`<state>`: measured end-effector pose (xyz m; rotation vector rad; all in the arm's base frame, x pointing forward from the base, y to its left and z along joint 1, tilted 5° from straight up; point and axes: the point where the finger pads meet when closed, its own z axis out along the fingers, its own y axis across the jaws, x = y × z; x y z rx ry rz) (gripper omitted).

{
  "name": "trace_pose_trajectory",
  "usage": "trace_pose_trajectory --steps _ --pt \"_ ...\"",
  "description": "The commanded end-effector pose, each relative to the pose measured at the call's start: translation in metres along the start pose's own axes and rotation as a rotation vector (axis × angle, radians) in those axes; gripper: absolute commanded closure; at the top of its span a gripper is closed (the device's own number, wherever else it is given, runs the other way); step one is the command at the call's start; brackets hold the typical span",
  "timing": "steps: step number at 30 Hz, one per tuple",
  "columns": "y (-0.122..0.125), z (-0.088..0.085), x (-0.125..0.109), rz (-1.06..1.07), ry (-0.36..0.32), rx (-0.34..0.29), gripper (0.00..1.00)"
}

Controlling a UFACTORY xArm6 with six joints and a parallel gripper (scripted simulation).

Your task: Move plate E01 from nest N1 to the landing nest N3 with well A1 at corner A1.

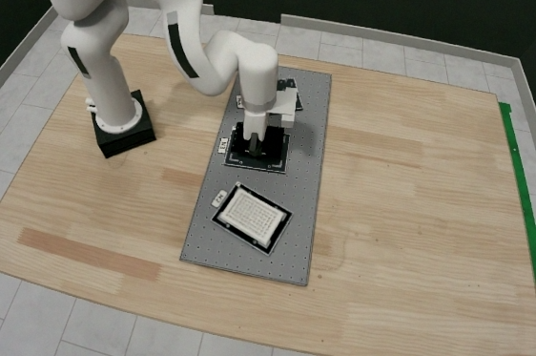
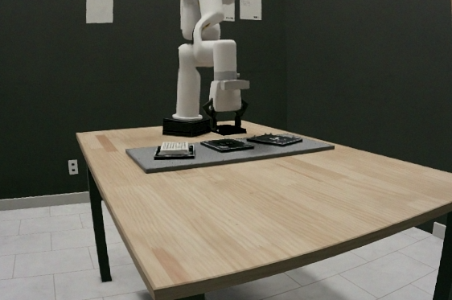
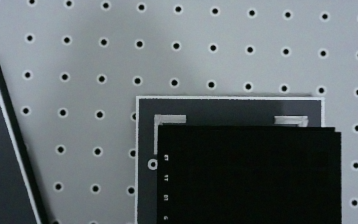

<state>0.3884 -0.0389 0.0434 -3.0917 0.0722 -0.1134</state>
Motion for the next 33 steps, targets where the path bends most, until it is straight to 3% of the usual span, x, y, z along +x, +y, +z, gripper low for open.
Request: trace_pose_trajectory --steps 1,14,33 --pt "0.0 0.006 0.002 0.0 0.004 0.0 1.0" --pt "0.0 0.024 0.002 0.0 0.004 0.0 1.0" --pt "0.0 0.025 0.002 0.0 0.004 0.0 1.0"
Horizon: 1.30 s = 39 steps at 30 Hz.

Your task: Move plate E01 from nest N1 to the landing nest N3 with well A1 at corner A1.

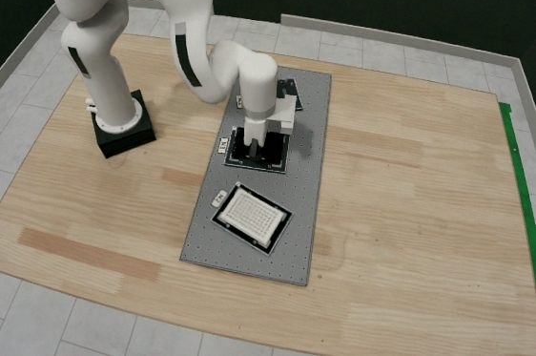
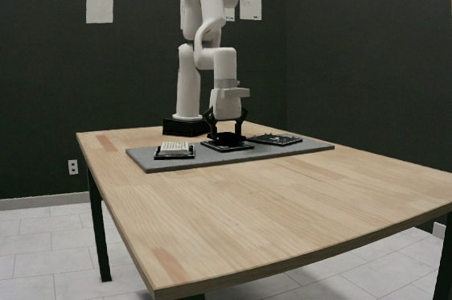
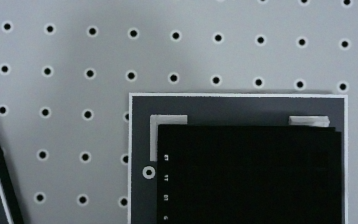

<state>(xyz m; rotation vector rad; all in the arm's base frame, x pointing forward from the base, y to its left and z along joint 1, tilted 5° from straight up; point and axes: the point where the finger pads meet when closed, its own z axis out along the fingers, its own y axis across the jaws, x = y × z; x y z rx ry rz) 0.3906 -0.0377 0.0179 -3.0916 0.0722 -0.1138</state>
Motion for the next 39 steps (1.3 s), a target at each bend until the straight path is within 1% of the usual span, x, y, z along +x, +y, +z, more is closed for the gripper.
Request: trace_pose_trajectory --steps 1,23,39 --pt "0.0 -0.001 0.001 0.0 0.004 0.0 1.0" --pt "0.0 0.012 0.001 0.0 0.004 0.0 1.0" --pt "0.0 0.013 0.001 0.0 0.004 0.0 1.0"
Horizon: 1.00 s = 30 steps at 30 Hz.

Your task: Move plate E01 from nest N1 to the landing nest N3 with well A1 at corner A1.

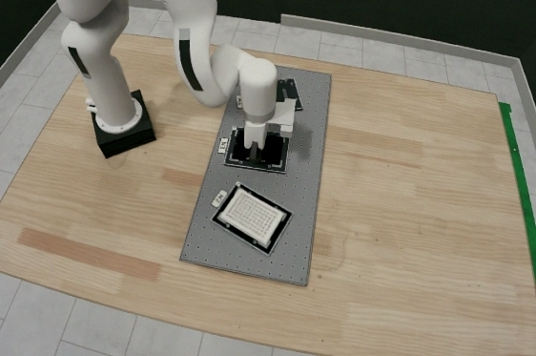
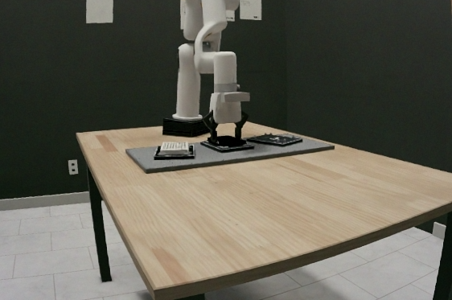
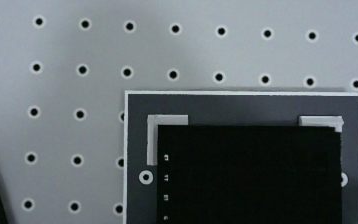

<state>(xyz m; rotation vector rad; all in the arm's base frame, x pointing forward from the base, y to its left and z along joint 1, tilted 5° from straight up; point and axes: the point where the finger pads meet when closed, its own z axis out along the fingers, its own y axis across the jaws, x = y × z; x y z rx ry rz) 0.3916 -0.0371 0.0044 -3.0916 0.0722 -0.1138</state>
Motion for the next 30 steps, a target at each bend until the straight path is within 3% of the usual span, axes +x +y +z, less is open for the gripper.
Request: trace_pose_trajectory --steps 1,2,3,30 --pt "0.0001 -0.001 0.0015 0.0 0.004 0.0 1.0" --pt "0.0001 -0.001 0.0015 0.0 0.004 0.0 1.0" --pt "0.0001 -0.0003 0.0014 0.0 0.004 0.0 0.0" --pt "0.0001 -0.0003 0.0015 0.0 0.004 0.0 0.0"
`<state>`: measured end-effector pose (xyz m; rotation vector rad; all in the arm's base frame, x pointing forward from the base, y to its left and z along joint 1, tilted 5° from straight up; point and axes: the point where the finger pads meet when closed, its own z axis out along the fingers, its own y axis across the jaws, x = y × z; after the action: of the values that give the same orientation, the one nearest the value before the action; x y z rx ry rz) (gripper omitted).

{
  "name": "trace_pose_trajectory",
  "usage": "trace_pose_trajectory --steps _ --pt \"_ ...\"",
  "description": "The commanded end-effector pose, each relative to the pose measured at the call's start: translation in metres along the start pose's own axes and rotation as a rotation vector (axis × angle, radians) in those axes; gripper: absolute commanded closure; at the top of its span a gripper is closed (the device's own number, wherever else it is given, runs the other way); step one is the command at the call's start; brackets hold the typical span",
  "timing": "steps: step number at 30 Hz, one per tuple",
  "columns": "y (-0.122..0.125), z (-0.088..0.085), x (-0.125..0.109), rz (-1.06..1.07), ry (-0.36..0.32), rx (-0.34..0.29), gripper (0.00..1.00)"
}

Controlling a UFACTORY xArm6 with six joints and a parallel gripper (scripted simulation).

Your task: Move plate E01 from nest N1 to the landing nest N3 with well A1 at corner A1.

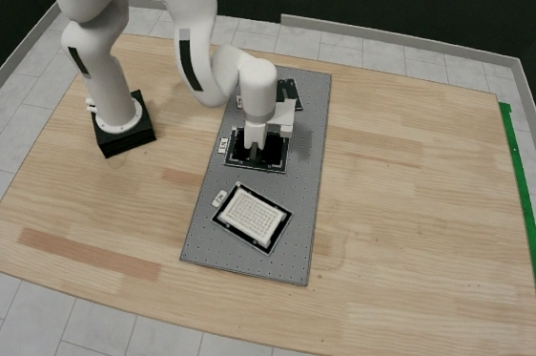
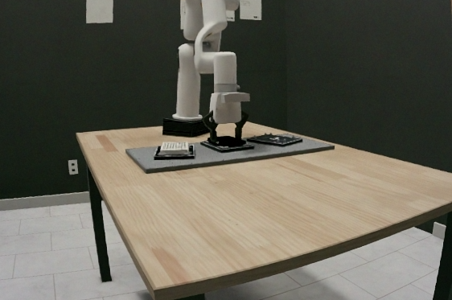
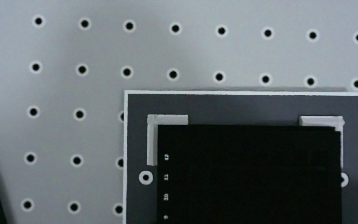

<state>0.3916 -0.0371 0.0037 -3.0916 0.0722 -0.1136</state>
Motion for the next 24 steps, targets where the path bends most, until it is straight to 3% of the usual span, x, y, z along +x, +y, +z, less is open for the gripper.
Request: trace_pose_trajectory --steps 1,9,24 --pt "0.0 -0.001 0.001 0.0 0.004 0.0 0.0" --pt "0.0 -0.001 0.001 0.0 0.004 0.0 0.0" --pt "0.0 -0.026 0.001 0.0 0.004 0.0 0.0"
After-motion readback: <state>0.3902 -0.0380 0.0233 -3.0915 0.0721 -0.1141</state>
